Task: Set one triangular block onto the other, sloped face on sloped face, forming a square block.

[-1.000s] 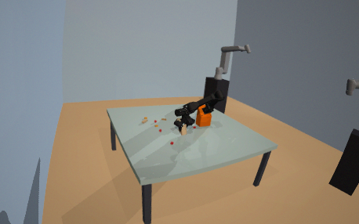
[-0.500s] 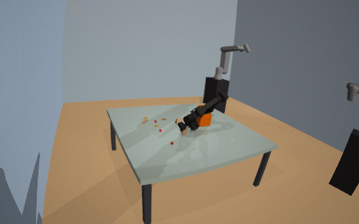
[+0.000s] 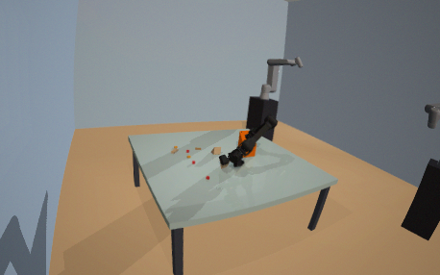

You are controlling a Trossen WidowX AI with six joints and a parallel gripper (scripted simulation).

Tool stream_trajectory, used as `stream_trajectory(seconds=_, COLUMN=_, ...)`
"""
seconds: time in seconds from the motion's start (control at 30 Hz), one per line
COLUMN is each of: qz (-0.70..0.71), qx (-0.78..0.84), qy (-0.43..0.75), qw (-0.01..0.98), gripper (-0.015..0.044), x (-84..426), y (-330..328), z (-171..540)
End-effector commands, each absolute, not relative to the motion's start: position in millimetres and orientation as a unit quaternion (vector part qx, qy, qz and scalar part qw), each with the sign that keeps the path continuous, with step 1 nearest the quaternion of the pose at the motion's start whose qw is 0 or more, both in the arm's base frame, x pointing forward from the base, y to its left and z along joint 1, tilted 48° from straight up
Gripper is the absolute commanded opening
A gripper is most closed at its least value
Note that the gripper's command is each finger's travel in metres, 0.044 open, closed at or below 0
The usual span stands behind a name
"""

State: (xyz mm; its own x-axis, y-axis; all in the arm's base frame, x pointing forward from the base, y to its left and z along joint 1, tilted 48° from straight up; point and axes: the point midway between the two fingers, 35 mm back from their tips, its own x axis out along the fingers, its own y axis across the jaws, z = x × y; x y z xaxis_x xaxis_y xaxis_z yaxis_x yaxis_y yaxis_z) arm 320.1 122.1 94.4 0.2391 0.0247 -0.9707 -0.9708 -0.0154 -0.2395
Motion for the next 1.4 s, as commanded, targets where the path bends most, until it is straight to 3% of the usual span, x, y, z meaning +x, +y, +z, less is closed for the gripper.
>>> stream_trajectory(seconds=0.0, qz=0.447, qx=-0.555, qy=0.425, qw=0.557, gripper=0.0131, x=320, y=120, z=94)
stream_trajectory(seconds=0.4, qz=0.447, qx=-0.555, qy=0.425, qw=0.557, gripper=0.044, x=320, y=120, z=94)
stream_trajectory(seconds=0.77, qz=0.447, qx=-0.555, qy=0.425, qw=0.557, gripper=0.044, x=320, y=118, z=96)
stream_trajectory(seconds=1.03, qz=0.445, qx=-0.556, qy=0.429, qw=0.556, gripper=0.044, x=304, y=47, z=159)
stream_trajectory(seconds=1.2, qz=0.444, qx=-0.555, qy=0.429, qw=0.556, gripper=0.044, x=305, y=48, z=157)
stream_trajectory(seconds=1.37, qz=0.446, qx=-0.548, qy=0.422, qw=0.568, gripper=0.044, x=307, y=105, z=175)
